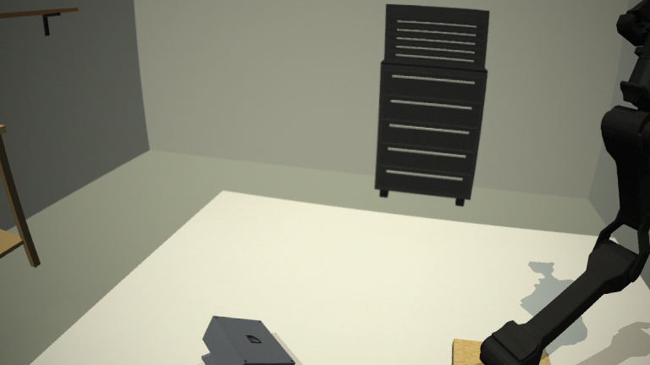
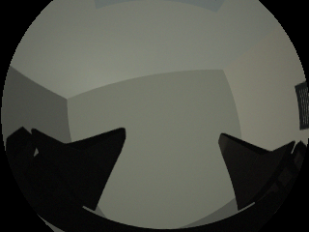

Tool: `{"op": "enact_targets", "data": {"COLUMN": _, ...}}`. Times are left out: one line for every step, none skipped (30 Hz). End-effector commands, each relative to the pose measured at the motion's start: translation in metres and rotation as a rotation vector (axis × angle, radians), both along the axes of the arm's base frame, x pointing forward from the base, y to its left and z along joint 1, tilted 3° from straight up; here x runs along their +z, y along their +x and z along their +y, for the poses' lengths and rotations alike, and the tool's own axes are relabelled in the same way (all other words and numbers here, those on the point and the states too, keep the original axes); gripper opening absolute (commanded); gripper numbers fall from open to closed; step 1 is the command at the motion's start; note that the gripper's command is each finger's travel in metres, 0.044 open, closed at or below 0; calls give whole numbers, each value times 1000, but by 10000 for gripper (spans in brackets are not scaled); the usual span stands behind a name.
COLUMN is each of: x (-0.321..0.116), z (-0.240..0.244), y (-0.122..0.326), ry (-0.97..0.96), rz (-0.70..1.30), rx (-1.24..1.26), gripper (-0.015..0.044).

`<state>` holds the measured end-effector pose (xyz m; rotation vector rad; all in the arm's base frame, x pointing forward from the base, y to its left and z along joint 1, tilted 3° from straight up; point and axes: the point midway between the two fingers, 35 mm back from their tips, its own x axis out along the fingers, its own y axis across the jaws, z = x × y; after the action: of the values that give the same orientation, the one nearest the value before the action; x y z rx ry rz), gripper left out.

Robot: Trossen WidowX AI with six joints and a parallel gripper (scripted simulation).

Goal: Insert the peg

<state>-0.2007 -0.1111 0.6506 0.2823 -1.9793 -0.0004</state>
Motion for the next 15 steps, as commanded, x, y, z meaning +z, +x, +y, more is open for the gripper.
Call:
{"op": "enact_targets", "data": {"x": 18, "z": 24, "y": 44, "ry": -66, "rz": 126, "rx": 17, "gripper": 440}}
{"op": "enact_targets", "data": {"x": 21, "z": 30, "y": 54, "ry": -81, "rz": 156, "rx": 20, "gripper": 440}}
{"op": "enact_targets", "data": {"x": 24, "z": 35, "y": 65, "ry": -97, "rz": 185, "rx": 23, "gripper": 440}}
{"op": "enact_targets", "data": {"x": 27, "z": 41, "y": 75, "ry": -115, "rz": 212, "rx": 29, "gripper": 440}}
{"op": "enact_targets", "data": {"x": 30, "z": 47, "y": 85, "ry": -134, "rz": 240, "rx": 34, "gripper": 440}}
{"op": "enact_targets", "data": {"x": 32, "z": 53, "y": 95, "ry": -152, "rz": 268, "rx": 40, "gripper": 440}}
{"op": "enact_targets", "data": {"x": 34, "z": 59, "y": 106, "ry": -170, "rz": 295, "rx": 46, "gripper": 440}}
{"op": "enact_targets", "data": {"x": 36, "z": 65, "y": 116, "ry": -188, "rz": 323, "rx": 52, "gripper": 440}}
{"op": "enact_targets", "data": {"x": 37, "z": 71, "y": 126, "ry": -206, "rz": 351, "rx": 58, "gripper": 440}}
{"op": "enact_targets", "data": {"x": 38, "z": 77, "y": 137, "ry": -224, "rz": 379, "rx": 64, "gripper": 440}}
{"op": "enact_targets", "data": {"x": 39, "z": 83, "y": 147, "ry": -242, "rz": 407, "rx": 70, "gripper": 440}}
{"op": "enact_targets", "data": {"x": 39, "z": 89, "y": 157, "ry": -259, "rz": 436, "rx": 77, "gripper": 440}}
{"op": "enact_targets", "data": {"x": 40, "z": 95, "y": 168, "ry": -277, "rz": 464, "rx": 83, "gripper": 440}}
{"op": "enact_targets", "data": {"x": 39, "z": 101, "y": 178, "ry": -292, "rz": 493, "rx": 87, "gripper": 440}}
{"op": "enact_targets", "data": {"x": 39, "z": 107, "y": 189, "ry": -308, "rz": 523, "rx": 92, "gripper": 440}}
